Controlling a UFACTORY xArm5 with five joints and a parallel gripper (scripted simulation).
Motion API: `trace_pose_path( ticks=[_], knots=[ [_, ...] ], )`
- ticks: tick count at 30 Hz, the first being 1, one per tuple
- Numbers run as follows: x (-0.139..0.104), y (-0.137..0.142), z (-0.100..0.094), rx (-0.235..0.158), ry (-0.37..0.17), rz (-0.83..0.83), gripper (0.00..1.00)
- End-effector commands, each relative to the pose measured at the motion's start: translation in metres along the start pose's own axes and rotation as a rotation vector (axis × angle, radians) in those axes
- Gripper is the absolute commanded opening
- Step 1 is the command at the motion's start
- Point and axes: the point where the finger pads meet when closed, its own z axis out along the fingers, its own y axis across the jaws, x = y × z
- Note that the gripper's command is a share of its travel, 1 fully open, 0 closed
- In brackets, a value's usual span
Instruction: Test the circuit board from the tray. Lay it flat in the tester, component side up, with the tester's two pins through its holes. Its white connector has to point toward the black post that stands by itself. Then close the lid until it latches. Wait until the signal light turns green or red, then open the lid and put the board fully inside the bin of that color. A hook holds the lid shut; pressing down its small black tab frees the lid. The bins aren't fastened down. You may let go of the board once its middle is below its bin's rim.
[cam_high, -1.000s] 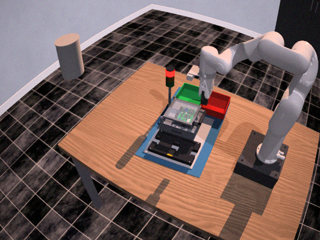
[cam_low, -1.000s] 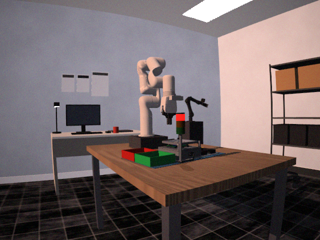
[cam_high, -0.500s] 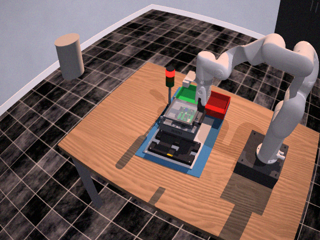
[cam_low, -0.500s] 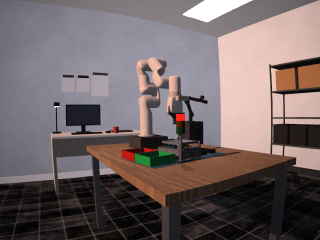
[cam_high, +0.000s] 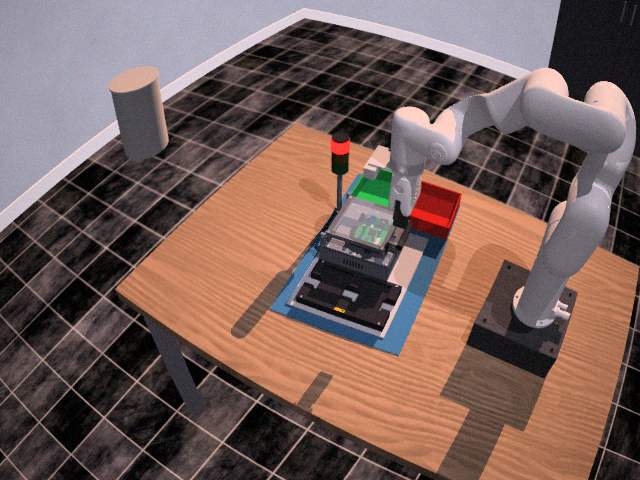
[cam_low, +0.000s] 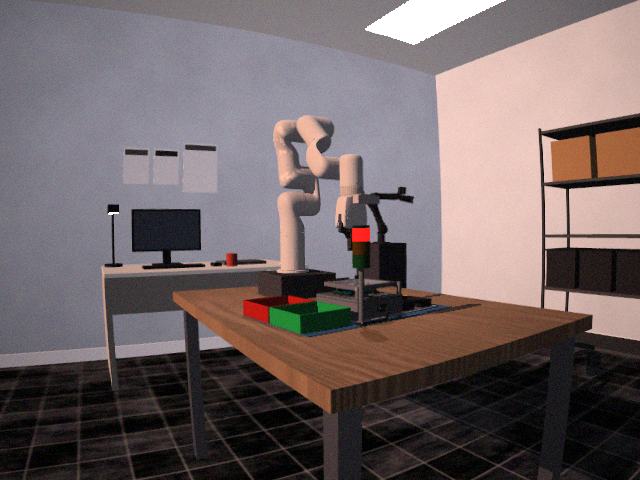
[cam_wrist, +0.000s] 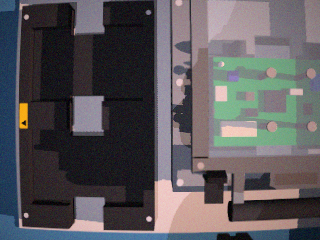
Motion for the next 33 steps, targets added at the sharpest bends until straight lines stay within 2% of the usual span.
trace_pose_path(
  ticks=[1,14,33],
  knots=[
    [0.001,0.000,0.010,0.000,0.003,0.000,0.00],
    [0.001,0.000,0.058,0.000,0.003,0.000,0.00],
    [0.002,0.000,0.066,0.000,0.003,0.000,0.00]
  ],
)
